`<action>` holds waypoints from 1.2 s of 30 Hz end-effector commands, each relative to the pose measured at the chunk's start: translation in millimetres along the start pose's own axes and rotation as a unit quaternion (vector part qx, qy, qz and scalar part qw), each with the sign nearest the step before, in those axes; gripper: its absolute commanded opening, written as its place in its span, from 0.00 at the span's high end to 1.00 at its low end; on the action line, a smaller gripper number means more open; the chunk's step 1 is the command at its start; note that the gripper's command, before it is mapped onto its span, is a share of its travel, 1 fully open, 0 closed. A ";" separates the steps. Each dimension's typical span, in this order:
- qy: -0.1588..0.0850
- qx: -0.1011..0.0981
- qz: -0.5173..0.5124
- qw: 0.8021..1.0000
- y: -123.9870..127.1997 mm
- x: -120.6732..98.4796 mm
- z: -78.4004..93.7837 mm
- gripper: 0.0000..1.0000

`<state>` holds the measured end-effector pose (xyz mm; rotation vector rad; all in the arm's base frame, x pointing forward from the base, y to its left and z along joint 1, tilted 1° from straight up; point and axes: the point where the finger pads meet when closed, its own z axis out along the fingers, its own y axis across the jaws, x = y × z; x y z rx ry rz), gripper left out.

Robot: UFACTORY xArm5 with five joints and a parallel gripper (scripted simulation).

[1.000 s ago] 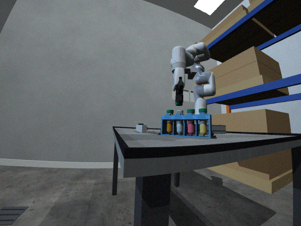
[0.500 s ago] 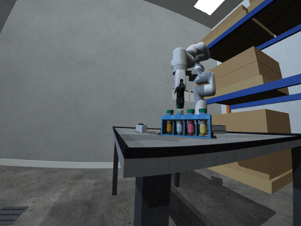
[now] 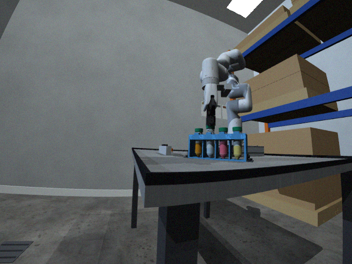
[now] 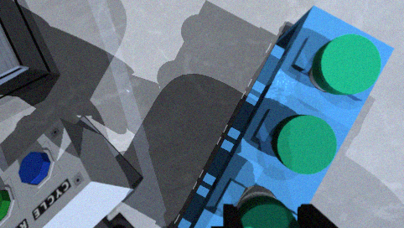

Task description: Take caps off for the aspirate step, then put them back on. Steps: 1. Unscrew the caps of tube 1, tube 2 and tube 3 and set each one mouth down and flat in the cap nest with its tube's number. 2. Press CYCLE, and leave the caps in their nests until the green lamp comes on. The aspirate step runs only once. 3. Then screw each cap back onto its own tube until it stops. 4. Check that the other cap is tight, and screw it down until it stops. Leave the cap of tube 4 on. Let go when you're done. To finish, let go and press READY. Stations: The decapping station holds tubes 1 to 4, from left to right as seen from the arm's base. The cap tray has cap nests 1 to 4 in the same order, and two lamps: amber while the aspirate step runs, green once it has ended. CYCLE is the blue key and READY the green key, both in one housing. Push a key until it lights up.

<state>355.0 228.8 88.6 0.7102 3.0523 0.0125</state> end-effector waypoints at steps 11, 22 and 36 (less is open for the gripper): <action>0.005 -0.005 0.000 1.000 1.0 -0.2 1.4 1.00; 0.005 -0.005 0.000 1.000 1.1 -0.2 4.2 1.00; 0.005 -0.005 0.000 1.000 1.1 -0.2 9.0 1.00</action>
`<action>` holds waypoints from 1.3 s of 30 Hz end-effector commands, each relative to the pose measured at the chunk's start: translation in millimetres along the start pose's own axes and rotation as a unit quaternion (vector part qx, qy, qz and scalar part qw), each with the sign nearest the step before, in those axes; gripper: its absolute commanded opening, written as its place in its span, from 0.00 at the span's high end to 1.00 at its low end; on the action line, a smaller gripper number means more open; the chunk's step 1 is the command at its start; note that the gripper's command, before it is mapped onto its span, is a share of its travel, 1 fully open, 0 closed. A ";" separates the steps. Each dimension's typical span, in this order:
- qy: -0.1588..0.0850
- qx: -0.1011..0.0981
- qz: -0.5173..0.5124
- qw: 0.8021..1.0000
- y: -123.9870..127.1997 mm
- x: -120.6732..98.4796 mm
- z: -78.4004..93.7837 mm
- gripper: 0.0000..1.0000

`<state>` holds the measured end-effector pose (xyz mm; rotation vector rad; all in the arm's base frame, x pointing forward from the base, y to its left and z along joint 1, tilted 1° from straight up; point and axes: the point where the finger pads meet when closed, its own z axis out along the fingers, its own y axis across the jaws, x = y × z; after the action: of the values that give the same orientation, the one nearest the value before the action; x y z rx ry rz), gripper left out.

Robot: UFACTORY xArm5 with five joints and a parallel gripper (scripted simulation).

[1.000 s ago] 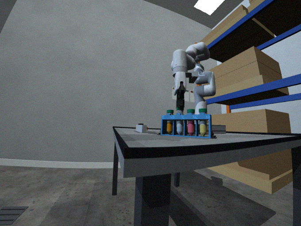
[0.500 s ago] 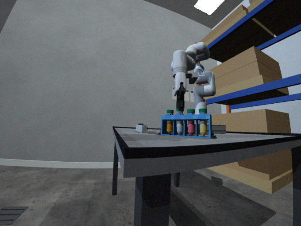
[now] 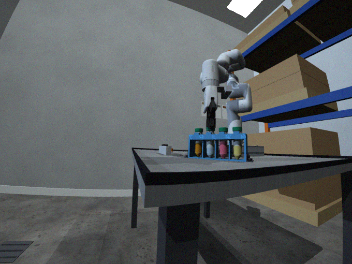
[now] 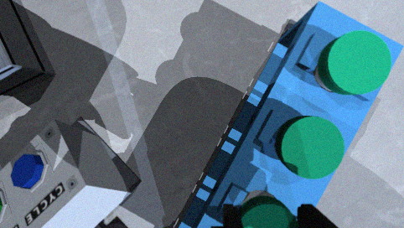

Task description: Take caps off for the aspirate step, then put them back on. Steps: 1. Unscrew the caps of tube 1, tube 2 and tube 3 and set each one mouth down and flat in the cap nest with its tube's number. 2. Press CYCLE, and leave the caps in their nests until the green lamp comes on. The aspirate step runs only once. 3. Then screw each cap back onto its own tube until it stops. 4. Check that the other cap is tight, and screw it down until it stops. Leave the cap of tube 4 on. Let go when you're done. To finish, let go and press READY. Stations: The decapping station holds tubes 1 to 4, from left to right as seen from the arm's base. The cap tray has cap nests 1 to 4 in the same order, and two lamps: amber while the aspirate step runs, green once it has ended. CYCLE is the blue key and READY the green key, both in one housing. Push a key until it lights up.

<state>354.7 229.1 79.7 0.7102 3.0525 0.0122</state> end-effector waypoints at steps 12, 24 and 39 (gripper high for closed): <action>0.005 -0.005 0.000 1.000 1.1 -0.7 0.1 0.54; 0.005 -0.005 0.000 1.000 1.1 -0.7 0.1 0.54; 0.005 -0.005 0.049 0.999 1.1 -0.6 3.6 0.54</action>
<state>354.6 229.1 76.2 0.8335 3.0220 0.0118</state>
